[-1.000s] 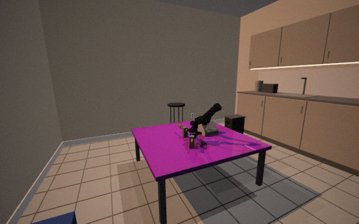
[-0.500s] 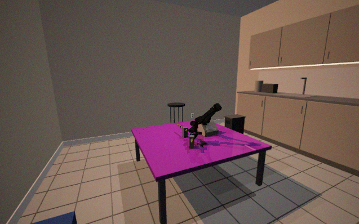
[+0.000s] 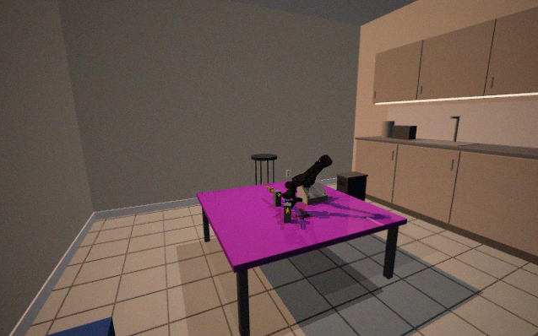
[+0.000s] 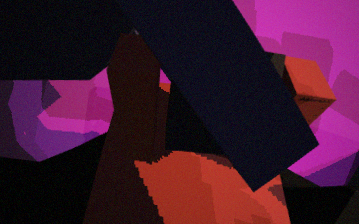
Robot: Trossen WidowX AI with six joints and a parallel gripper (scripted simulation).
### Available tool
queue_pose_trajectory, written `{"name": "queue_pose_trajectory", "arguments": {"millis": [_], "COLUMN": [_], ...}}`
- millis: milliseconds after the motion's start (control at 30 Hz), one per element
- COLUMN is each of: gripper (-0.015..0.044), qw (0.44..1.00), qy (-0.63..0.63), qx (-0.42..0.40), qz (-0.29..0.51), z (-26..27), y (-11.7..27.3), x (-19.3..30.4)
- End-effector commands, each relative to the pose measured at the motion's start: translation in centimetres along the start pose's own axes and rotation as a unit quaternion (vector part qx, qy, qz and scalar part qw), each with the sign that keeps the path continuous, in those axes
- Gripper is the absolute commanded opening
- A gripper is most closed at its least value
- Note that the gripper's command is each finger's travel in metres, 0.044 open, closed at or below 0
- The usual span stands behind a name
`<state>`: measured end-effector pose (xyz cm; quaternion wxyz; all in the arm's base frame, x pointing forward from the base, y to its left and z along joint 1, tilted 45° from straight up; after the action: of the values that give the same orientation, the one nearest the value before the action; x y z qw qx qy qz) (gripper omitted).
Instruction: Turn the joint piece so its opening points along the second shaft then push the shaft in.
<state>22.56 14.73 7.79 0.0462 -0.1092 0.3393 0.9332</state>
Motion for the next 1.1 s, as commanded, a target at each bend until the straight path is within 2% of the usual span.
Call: {"name": "queue_pose_trajectory", "arguments": {"millis": [0, 200, 267, 433, 633, 833, 1067], "gripper": [0.0182, 0.0182, 0.0147, 0.0147, 0.0, 0.0, 0.0], "qw": [1.0, 1.0, 1.0, 1.0, 1.0, 1.0, 0.997], "qy": [-0.003, -0.003, 0.0, 0.0, 0.0, 0.006, 0.063], "qx": [-0.001, -0.001, 0.0, 0.0, 0.0, 0.0, -0.003], "qz": [0.001, 0.001, 0.0, 0.0, 0.0, 0.004, 0.043], "z": [-0.02, -0.02, 0.0, 0.0, 0.0, -0.05, -0.47], "y": [-0.05, -0.05, 0.0, 0.0, 0.0, 0.02, 0.34], "x": [0.03, 0.03, 0.0, 0.0, 0.0, -0.04, -0.46]}}
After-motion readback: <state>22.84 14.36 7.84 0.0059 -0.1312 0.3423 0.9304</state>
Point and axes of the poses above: the point midway between the two fingers, 35 mm back from their tips, its own y axis back along the fingers, its own z axis across the jaws, x = y × z, the point moved 6 cm from there along y, back along the fingers, and after that the axes turned 12 degrees about -y, right-handed, at the moved point
